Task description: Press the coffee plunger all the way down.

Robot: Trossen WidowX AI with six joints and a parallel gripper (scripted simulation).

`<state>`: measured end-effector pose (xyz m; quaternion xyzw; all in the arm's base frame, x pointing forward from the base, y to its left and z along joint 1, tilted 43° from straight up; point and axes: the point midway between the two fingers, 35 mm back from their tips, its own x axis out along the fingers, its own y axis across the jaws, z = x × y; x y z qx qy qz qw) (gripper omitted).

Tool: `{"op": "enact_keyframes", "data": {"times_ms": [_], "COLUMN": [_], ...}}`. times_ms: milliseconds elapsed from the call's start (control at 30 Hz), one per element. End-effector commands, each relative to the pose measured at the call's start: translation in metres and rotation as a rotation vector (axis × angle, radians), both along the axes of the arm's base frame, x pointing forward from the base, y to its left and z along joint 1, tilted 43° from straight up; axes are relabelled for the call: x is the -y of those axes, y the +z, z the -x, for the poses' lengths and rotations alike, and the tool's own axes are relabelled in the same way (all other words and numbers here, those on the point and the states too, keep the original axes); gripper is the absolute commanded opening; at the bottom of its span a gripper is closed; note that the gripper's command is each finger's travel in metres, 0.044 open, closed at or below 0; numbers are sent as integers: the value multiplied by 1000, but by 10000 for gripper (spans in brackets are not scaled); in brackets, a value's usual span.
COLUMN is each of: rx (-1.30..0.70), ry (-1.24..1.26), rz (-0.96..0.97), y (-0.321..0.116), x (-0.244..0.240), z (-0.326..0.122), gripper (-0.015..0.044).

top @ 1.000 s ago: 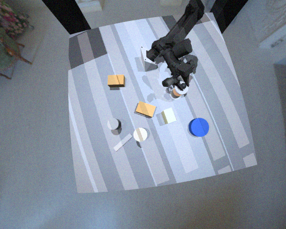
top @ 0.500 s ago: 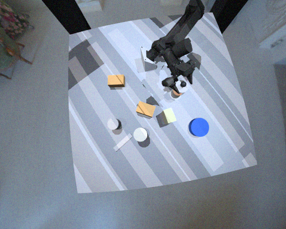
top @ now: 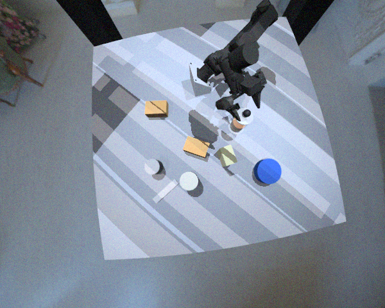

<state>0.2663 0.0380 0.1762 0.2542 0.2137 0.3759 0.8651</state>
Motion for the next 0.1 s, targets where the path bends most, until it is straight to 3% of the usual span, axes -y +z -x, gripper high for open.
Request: {"op": "enact_keyframes", "data": {"times_ms": [0, 67], "rx": [13, 13], "ry": [28, 28], "rz": [-43, -43], "y": [34, 34], "x": [16, 16], "z": [13, 13], "gripper": [440, 440]}}
